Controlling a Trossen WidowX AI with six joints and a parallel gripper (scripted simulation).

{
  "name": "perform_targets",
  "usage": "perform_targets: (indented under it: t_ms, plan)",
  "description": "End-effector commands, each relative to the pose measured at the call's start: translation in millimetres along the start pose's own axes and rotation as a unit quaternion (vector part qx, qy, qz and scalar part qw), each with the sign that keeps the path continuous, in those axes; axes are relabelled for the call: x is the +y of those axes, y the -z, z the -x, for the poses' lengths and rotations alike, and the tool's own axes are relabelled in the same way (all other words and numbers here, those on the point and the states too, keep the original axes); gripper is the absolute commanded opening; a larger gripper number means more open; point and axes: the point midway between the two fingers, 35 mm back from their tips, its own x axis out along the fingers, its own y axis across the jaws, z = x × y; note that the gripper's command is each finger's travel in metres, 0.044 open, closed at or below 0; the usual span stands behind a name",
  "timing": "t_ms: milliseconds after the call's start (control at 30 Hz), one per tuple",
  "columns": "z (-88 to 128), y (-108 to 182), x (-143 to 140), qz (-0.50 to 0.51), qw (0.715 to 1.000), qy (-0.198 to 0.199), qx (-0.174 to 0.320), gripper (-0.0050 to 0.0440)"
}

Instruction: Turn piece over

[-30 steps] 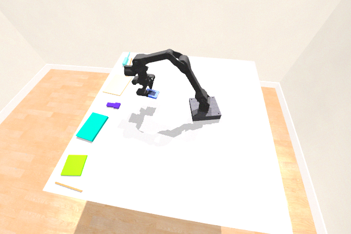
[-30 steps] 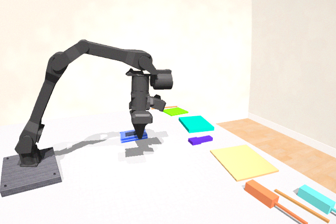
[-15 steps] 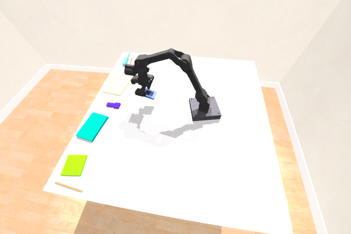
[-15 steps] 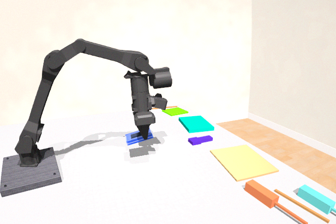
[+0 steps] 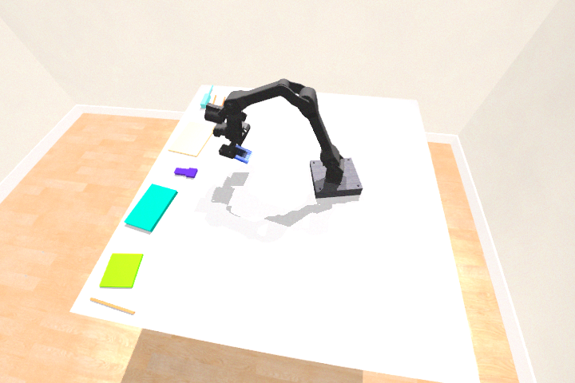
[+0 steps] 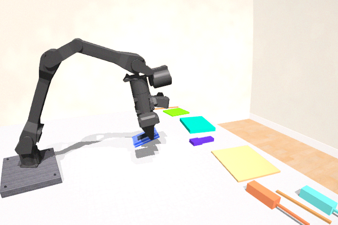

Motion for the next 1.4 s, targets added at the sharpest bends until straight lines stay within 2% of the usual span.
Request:
perform_targets:
  t_ms: [0,200,267,300,767,833,867,1367]
  plan:
    - [3,-3,-1,0.003,1.0,0.002,-0.028,0.0]
    - [2,-11,-1,0.004,0.998,0.001,-0.068,0.0]
    - [2,-11,-1,0.004,0.998,0.001,-0.068,0.0]
    - [-3,-9,0,0.002,0.999,0.0,-0.047,0.0]
    - [-5,-27,0,0.005,0.99,-0.002,-0.139,0.0]
    - [-5,-27,0,0.005,0.99,-0.002,-0.139,0.0]
    - [-11,-24,2,0.003,0.993,-0.003,-0.116,0.0]
    - [-12,-42,2,0.006,0.978,-0.004,-0.208,0.0]
